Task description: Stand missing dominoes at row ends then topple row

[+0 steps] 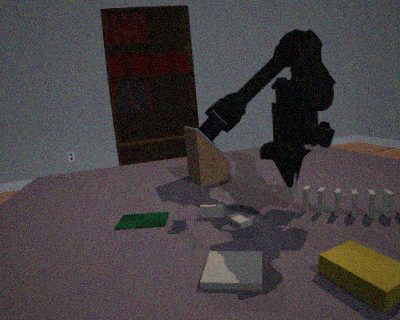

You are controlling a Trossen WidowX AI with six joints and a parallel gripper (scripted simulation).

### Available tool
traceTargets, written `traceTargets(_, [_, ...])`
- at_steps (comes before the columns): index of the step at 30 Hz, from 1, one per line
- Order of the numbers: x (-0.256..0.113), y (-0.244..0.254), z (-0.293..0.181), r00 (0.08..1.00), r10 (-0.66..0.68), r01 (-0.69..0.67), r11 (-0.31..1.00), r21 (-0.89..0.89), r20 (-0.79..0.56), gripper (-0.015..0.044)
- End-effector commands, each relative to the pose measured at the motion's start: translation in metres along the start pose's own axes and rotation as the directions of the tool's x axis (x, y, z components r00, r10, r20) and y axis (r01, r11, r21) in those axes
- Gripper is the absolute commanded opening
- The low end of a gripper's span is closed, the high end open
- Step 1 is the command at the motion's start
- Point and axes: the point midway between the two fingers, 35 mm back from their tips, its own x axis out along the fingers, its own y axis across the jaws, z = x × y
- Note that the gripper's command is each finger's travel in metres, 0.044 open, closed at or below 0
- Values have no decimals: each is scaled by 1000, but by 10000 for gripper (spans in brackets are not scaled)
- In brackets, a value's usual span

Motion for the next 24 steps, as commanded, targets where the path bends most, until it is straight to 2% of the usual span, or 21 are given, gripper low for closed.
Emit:
traceTargets(1, [22, 5, -2, 1000, 11, -11, 1000, 4, 8, 107])
traceTargets(14, [25, 6, -2, 1000, 13, -13, 1000, 4, 8, 107])
traceTargets(24, [25, 6, -2, 1000, 13, -13, 1000, 4, 8, 370])
